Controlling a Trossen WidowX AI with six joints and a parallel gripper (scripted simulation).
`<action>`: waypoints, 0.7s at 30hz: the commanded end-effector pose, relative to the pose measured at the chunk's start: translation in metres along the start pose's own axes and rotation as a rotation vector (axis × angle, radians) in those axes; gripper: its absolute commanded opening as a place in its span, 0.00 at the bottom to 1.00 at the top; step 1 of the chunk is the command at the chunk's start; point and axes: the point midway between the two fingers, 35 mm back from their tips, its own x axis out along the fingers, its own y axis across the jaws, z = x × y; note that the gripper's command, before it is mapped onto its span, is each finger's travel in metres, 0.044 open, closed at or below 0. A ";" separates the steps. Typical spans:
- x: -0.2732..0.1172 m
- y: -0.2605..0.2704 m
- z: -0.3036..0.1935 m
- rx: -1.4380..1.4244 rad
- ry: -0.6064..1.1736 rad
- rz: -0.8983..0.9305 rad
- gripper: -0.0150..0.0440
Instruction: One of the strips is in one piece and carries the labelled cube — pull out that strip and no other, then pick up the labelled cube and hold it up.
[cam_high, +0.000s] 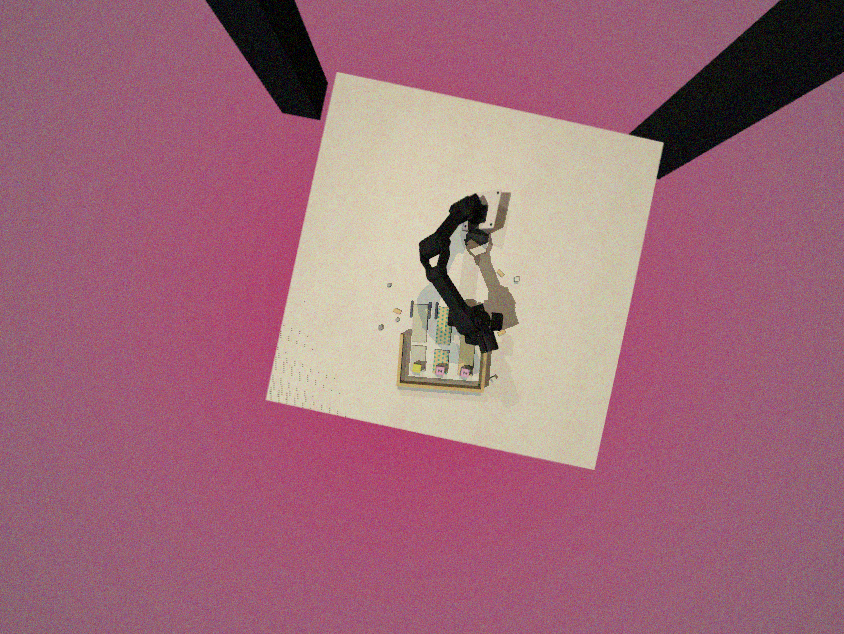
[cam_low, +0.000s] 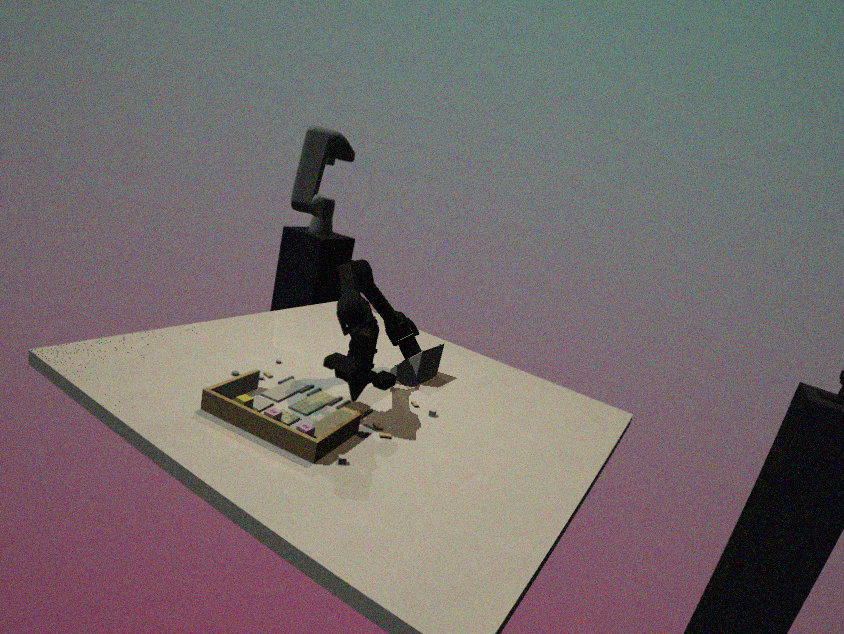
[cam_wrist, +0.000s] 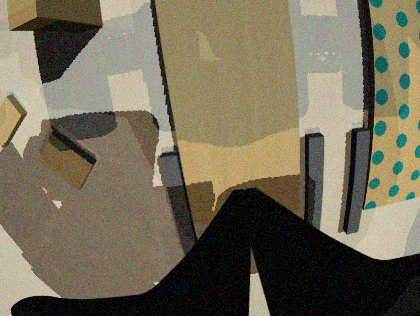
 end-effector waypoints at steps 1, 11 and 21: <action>0.007 0.001 -0.002 -0.011 0.004 -0.006 0.25; 0.024 -0.001 -0.002 -0.011 0.004 -0.008 0.25; 0.031 -0.002 -0.002 -0.011 0.005 -0.009 0.25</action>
